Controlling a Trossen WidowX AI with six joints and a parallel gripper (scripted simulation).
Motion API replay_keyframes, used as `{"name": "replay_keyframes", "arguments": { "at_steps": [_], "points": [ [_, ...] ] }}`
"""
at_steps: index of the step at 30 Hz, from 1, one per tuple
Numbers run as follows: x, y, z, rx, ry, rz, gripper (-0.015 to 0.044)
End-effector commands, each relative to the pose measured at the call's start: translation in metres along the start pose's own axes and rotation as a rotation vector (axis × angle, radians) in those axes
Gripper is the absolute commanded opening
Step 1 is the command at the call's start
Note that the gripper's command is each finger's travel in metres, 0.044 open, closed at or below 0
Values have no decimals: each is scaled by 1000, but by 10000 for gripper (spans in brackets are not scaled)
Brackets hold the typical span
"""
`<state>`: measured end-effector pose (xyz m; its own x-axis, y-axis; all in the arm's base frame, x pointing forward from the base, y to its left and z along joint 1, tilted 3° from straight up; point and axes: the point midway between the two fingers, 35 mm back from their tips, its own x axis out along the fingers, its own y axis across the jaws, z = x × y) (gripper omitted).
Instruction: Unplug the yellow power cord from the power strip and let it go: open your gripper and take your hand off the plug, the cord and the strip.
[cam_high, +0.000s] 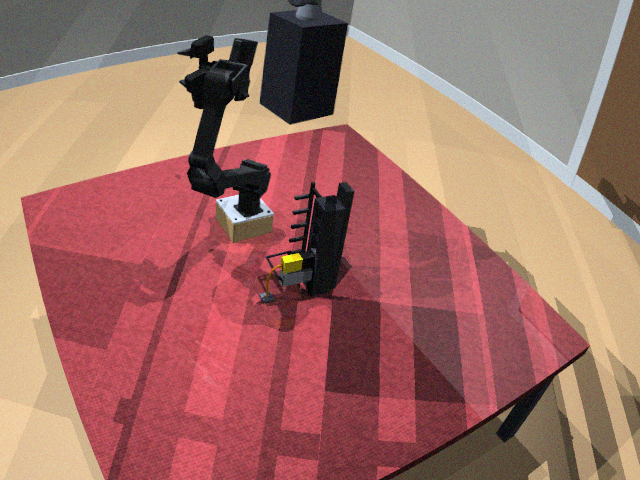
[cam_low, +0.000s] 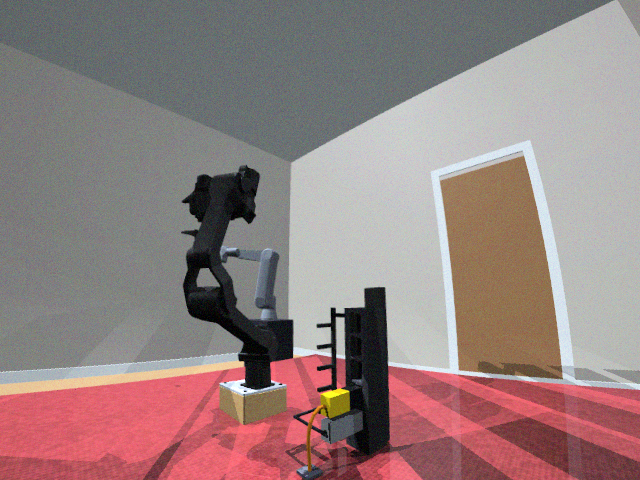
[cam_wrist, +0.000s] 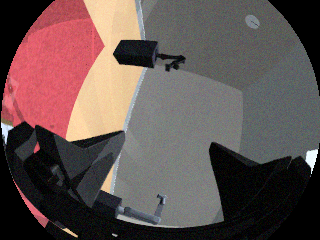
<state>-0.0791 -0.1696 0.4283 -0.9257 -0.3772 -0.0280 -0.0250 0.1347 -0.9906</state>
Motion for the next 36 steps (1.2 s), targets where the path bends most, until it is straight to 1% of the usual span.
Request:
{"name": "replay_keyframes", "arguments": {
  "at_steps": [1,4,9,15,21,25,29,36],
  "points": [
    [0,0,-1,3,3,1,374],
    [4,0,-18,49,56,15,295],
    [11,4,-80,221,256,54,164],
    [5,12,-139,404,478,63,160],
    [-21,25,-203,633,779,19,160],
    [-53,37,-243,795,1009,-52,160],
    [-94,49,-273,947,1237,-157,160],
    [-179,71,-297,1171,1616,-419,160]
  ]
}}
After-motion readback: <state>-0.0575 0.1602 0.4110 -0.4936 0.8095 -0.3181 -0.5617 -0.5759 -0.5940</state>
